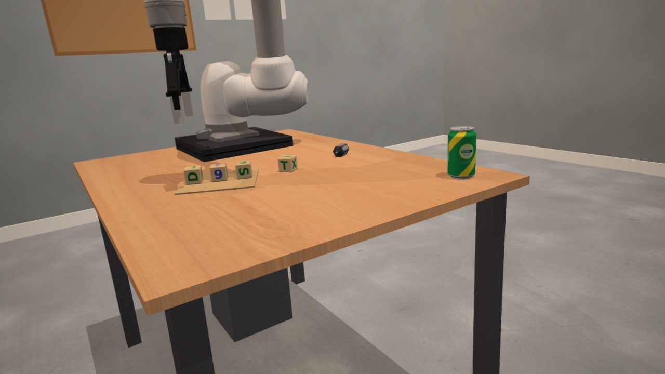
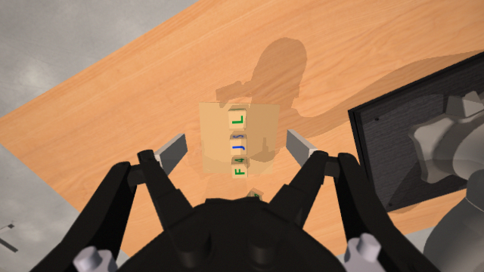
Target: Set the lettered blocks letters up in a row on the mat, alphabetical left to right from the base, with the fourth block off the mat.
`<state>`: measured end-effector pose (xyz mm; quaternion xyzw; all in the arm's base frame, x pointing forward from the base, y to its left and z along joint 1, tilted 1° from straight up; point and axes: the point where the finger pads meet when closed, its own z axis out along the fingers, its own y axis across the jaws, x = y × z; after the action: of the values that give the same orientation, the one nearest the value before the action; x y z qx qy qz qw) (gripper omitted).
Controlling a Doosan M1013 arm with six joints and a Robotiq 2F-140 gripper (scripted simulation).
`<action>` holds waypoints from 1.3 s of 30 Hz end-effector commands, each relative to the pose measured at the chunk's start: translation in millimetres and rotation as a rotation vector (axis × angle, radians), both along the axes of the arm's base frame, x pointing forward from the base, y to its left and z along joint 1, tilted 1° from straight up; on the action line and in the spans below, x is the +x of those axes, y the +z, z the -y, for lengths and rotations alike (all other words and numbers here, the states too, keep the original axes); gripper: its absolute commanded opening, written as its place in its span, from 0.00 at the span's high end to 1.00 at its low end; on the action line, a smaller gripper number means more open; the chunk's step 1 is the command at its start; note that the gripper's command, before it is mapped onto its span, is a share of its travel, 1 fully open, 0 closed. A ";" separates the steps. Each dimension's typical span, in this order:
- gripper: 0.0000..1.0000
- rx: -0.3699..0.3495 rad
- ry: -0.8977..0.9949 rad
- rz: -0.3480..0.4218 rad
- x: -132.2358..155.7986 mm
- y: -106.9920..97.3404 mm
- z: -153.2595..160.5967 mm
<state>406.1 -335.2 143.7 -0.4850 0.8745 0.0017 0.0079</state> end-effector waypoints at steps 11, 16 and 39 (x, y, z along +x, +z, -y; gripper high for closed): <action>0.00 0.000 0.000 0.001 0.2 15.9 0.4; 0.00 0.000 0.000 0.001 0.2 15.9 0.4; 0.00 0.000 0.000 0.001 0.2 15.9 0.4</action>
<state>405.9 -335.4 159.1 -0.4850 0.8745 0.0017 0.0079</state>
